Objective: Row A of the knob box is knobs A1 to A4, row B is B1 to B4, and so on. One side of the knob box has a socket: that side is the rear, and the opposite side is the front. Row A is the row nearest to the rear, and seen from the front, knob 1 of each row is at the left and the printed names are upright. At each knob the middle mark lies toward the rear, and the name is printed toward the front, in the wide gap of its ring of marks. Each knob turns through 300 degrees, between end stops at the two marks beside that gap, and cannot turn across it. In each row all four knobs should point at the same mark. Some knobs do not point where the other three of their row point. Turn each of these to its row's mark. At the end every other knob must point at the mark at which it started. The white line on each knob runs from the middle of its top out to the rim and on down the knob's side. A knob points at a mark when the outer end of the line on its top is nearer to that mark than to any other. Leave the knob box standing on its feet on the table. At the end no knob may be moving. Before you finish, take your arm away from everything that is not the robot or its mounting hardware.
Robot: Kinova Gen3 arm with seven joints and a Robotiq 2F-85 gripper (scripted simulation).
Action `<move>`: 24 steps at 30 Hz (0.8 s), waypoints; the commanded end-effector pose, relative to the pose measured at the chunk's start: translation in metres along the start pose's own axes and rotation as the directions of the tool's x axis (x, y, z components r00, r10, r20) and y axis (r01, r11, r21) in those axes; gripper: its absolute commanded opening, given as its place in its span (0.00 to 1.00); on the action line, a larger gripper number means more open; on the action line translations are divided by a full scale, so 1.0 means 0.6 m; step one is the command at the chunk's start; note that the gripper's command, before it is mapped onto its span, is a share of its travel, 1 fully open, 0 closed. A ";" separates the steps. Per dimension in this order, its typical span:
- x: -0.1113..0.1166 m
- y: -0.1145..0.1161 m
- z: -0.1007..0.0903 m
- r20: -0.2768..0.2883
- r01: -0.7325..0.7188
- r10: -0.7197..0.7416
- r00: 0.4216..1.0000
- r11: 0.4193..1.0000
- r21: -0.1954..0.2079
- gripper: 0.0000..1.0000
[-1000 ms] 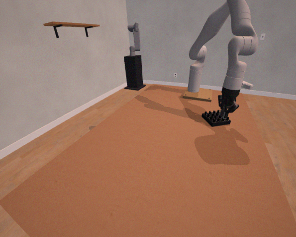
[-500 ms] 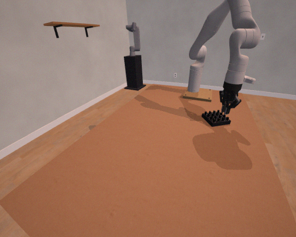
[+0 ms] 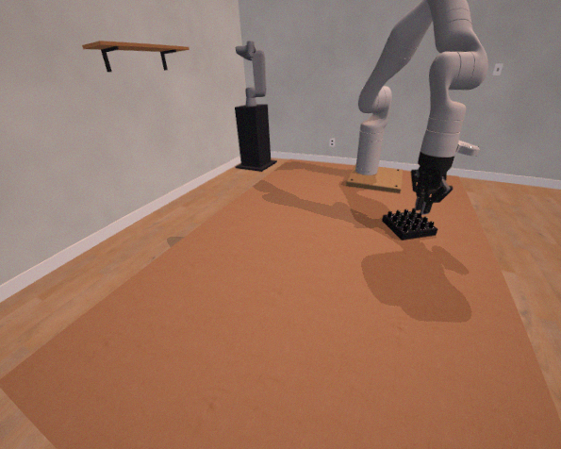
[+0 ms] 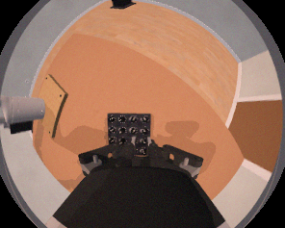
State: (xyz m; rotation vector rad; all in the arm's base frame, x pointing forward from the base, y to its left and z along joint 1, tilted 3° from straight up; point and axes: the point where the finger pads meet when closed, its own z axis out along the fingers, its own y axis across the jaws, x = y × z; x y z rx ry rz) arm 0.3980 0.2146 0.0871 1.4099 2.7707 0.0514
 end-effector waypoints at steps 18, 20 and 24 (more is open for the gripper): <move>-0.072 -0.030 -0.029 0.001 -0.030 0.030 1.000 1.000 -0.009 0.19; -0.072 -0.030 -0.029 0.001 -0.030 0.030 1.000 1.000 -0.009 0.19; -0.072 -0.030 -0.029 0.001 -0.030 0.030 1.000 1.000 -0.009 0.19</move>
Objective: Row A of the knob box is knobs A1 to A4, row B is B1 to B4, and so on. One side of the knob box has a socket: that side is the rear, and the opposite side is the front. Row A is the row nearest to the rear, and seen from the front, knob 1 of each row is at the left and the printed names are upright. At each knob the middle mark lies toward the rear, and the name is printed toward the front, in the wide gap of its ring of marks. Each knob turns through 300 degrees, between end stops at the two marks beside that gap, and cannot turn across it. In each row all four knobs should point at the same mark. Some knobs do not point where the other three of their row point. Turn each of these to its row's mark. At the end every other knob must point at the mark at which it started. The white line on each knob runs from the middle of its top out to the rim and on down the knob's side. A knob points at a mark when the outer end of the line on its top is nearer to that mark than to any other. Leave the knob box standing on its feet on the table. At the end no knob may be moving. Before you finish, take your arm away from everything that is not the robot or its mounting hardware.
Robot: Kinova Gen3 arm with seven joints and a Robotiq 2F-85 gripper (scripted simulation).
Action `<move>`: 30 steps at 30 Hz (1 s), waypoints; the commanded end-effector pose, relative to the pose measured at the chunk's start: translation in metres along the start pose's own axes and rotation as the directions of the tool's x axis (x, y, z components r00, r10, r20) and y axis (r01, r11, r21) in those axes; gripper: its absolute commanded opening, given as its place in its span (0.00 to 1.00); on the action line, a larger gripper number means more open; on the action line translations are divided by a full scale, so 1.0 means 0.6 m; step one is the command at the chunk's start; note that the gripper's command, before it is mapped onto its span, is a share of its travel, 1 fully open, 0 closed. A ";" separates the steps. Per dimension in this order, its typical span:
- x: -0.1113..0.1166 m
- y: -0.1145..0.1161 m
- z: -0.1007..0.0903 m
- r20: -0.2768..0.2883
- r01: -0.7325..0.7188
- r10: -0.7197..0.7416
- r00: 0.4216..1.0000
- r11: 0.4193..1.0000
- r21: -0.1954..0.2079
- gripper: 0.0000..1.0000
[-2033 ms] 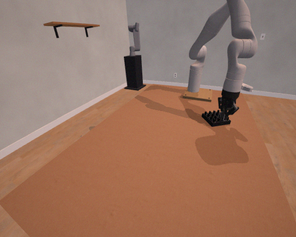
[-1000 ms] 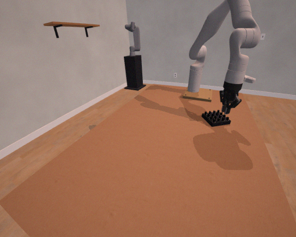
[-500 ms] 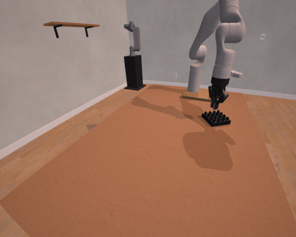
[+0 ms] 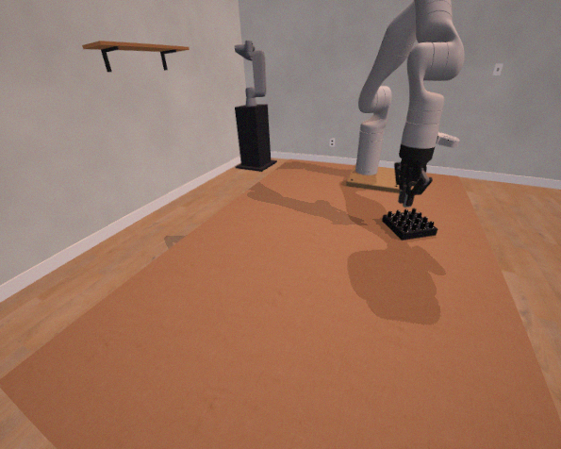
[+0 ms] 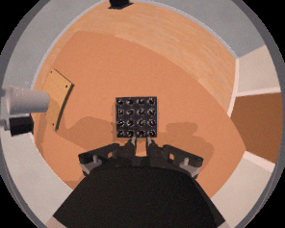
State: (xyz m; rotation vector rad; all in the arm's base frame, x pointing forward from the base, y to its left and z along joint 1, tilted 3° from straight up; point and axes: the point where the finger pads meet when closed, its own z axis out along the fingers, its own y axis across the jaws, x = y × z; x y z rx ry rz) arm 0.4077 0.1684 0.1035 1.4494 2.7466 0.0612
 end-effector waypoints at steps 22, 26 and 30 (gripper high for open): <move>0.000 0.001 0.000 0.000 0.000 0.000 1.000 1.000 -0.002 0.19; 0.000 0.001 0.001 0.000 0.000 0.000 1.000 1.000 -0.002 0.19; 0.000 0.001 0.005 0.000 0.000 0.000 1.000 1.000 -0.002 0.19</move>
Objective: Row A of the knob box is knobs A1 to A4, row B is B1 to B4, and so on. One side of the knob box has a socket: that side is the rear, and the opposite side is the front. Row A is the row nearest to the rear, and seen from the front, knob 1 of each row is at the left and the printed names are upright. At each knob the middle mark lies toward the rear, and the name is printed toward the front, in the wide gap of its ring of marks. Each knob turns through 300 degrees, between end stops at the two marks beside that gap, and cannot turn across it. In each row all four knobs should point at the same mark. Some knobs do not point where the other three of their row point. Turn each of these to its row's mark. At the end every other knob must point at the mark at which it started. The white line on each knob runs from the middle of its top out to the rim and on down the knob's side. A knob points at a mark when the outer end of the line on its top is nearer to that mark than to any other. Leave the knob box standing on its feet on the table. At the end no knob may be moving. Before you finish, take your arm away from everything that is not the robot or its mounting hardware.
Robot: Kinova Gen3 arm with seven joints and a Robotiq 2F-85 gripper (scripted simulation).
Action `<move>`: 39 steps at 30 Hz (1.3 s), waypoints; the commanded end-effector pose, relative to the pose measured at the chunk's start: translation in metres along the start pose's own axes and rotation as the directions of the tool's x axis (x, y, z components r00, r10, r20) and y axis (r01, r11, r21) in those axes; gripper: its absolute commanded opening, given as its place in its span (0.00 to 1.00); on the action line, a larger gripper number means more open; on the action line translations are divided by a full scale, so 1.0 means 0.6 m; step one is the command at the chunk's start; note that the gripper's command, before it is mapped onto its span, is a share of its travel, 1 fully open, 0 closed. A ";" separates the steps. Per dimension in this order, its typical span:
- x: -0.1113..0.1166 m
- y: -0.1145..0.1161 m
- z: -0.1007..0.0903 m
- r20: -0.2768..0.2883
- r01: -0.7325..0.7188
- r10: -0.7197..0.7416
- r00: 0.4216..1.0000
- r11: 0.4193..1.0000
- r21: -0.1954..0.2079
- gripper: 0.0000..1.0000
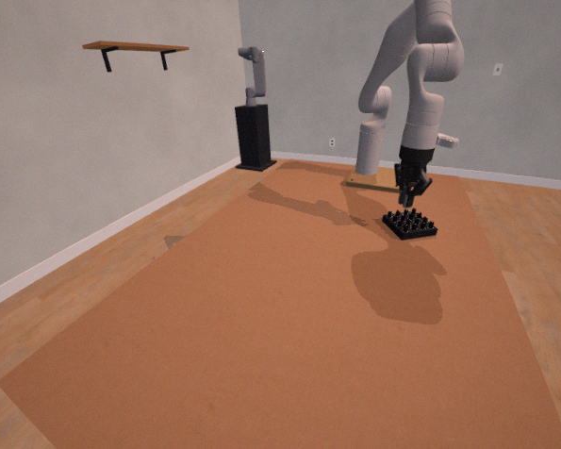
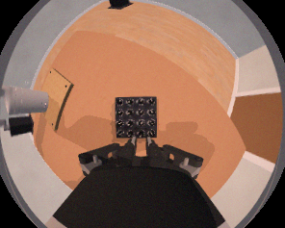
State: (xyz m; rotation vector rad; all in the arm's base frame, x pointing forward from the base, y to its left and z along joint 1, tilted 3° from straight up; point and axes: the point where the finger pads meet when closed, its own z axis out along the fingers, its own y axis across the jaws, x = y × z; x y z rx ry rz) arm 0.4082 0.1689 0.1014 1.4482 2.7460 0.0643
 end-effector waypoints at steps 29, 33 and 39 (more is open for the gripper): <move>-0.001 0.000 0.051 0.000 -0.001 0.001 1.000 1.000 0.001 0.19; -0.001 0.000 0.058 0.000 -0.001 0.001 1.000 1.000 0.001 0.19; -0.001 0.000 0.063 0.000 -0.001 0.001 1.000 1.000 0.001 0.19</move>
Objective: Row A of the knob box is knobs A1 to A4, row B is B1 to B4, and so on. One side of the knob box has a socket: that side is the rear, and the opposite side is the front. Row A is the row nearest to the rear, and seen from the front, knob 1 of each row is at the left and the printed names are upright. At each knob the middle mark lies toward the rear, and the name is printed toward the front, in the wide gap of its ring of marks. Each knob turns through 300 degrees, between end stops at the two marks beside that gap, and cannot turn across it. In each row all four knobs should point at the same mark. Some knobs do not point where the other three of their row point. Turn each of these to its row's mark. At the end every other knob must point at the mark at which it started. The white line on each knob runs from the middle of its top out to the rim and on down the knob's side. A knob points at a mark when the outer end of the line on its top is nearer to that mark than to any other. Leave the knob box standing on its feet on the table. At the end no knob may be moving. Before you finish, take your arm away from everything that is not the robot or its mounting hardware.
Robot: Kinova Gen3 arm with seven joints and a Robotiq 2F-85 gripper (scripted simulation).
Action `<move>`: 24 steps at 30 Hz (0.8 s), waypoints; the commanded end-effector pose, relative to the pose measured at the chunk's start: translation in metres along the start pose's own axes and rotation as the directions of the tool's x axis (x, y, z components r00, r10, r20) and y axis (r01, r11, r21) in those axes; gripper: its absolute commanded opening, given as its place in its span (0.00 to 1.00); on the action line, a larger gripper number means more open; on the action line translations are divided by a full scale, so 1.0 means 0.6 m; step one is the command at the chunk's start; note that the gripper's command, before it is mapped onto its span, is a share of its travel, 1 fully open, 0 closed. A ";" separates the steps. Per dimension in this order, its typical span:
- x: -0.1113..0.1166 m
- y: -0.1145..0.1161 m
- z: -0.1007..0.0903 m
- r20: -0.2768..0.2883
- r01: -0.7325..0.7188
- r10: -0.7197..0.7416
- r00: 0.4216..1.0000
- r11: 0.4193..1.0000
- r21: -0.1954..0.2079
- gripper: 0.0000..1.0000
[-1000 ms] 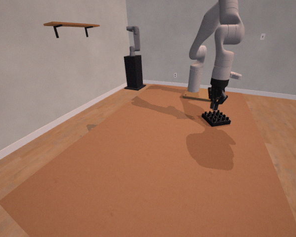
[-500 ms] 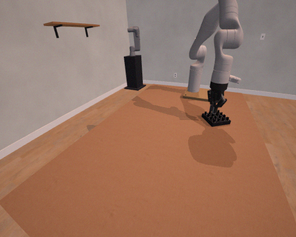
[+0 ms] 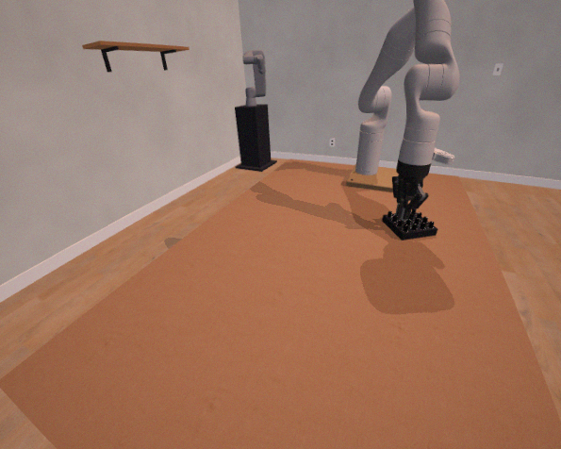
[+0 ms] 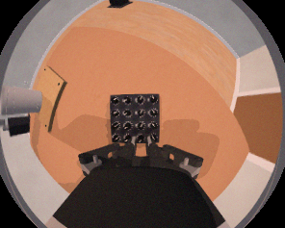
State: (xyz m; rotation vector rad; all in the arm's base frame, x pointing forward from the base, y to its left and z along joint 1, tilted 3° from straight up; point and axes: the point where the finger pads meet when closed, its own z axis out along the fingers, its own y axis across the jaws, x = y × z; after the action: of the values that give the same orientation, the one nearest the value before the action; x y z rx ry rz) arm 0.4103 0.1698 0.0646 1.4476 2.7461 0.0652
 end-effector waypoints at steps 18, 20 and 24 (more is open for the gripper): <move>-0.001 0.000 0.007 0.000 -0.001 0.001 1.000 1.000 0.001 0.19; -0.001 0.000 0.007 0.000 -0.001 0.001 1.000 1.000 0.001 0.19; -0.001 0.000 0.007 0.000 -0.001 0.001 1.000 1.000 0.001 0.19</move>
State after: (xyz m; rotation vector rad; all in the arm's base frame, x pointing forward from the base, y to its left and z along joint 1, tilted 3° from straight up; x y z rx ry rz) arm 0.4101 0.1691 0.0596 1.4495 2.7467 0.0612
